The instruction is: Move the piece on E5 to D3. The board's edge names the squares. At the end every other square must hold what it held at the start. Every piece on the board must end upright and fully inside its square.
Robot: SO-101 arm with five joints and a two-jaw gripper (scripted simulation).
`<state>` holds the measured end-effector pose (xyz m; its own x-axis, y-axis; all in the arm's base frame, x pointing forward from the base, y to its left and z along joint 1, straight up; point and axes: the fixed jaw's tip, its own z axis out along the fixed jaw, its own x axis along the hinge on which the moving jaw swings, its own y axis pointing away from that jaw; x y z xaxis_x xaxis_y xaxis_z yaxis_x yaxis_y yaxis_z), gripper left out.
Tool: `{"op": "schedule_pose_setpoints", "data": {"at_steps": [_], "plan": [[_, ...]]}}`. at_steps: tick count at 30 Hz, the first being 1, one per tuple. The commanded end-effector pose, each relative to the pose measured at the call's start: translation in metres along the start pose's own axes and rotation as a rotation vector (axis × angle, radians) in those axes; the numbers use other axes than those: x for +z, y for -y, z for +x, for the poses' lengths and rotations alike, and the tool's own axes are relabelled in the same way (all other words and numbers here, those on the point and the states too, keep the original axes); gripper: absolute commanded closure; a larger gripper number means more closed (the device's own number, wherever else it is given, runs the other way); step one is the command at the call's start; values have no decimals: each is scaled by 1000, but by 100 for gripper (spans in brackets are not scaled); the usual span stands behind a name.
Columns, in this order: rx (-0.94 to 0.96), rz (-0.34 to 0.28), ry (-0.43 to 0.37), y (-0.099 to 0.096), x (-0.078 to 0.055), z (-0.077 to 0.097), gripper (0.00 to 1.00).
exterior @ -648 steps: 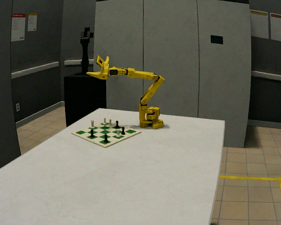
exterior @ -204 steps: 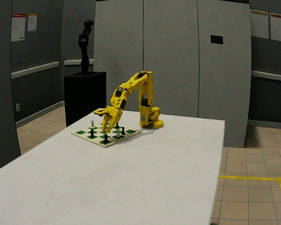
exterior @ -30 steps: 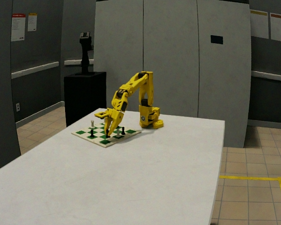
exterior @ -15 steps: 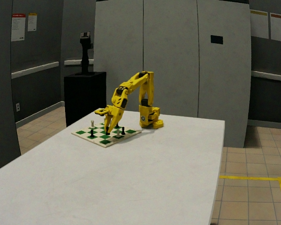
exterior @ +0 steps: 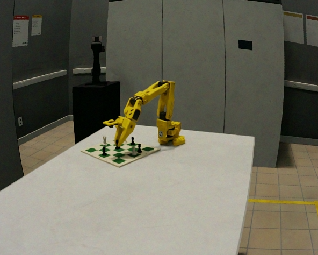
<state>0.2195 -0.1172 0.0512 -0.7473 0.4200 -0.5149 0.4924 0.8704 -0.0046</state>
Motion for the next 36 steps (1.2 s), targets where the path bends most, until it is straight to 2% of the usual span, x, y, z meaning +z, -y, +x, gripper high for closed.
{"op": "schedule_pose_setpoints", "data": {"at_steps": [1, 4, 7, 36], "plan": [[99, 63, 8, 30, -5, 5, 100], [167, 104, 7, 48, -7, 8, 100], [190, 118, 7, 55, -8, 9, 100], [183, 113, 8, 54, -10, 0, 100]]}}
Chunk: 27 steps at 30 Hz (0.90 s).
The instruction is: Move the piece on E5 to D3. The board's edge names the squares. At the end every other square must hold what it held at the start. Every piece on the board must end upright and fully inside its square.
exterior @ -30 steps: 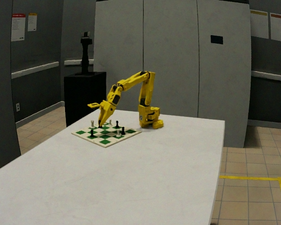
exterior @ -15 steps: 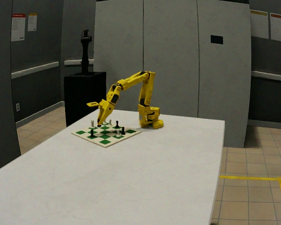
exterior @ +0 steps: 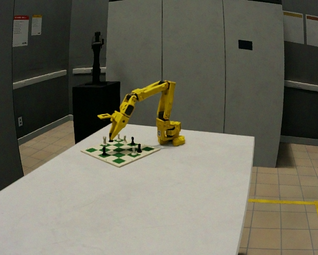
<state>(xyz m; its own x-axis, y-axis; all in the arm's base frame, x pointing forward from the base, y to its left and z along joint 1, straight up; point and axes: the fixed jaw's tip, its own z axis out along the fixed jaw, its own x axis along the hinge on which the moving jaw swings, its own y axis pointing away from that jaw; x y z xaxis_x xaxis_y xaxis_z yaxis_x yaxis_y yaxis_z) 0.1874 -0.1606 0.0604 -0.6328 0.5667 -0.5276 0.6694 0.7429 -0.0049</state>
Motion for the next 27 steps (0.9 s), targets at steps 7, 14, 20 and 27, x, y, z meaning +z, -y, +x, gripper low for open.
{"op": "schedule_pose_setpoints", "data": {"at_steps": [7, 14, 20, 27], "plan": [[-7, -2, -6, -1, 1, -2, 100], [-7, -2, -6, -1, 1, -1, 100], [-7, -2, -6, -1, 2, -1, 100], [-7, -2, -6, -1, 6, 1, 100]]}}
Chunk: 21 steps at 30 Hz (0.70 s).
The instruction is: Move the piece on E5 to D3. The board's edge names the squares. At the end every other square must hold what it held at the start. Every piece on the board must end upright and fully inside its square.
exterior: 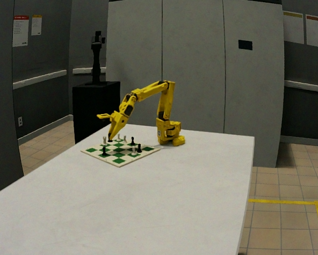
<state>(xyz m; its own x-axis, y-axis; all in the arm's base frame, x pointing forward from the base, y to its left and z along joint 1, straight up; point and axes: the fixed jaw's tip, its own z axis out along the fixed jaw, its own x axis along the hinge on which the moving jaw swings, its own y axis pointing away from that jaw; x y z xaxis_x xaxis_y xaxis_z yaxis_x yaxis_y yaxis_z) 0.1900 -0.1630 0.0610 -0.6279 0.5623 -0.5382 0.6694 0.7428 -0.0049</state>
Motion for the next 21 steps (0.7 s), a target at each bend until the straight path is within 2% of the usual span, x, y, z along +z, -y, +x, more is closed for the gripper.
{"op": "schedule_pose_setpoints", "data": {"at_steps": [1, 21], "plan": [[-7, -2, -18, -1, 5, 5, 100], [-7, -2, -19, -1, 19, 14, 100]]}}
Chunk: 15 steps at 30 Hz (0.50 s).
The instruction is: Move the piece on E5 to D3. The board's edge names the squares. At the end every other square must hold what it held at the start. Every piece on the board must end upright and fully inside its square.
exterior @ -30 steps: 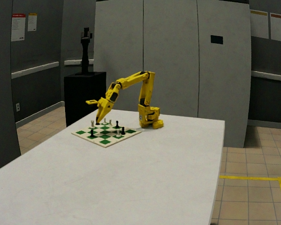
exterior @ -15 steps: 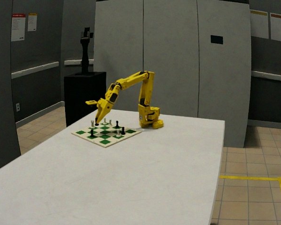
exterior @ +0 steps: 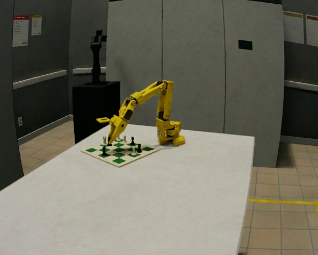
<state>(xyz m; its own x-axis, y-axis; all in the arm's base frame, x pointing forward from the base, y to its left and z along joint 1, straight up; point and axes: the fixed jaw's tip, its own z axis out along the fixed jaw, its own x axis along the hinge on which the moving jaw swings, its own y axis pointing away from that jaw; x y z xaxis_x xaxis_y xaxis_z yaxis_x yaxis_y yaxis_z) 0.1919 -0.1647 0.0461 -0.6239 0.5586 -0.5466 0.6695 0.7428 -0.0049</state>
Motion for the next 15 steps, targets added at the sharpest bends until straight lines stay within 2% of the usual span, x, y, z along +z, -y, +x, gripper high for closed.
{"op": "schedule_pose_setpoints", "data": {"at_steps": [1, 15], "plan": [[-7, -2, -29, -1, 6, 8, 100], [-7, -2, -29, -1, 12, 12, 100]]}}
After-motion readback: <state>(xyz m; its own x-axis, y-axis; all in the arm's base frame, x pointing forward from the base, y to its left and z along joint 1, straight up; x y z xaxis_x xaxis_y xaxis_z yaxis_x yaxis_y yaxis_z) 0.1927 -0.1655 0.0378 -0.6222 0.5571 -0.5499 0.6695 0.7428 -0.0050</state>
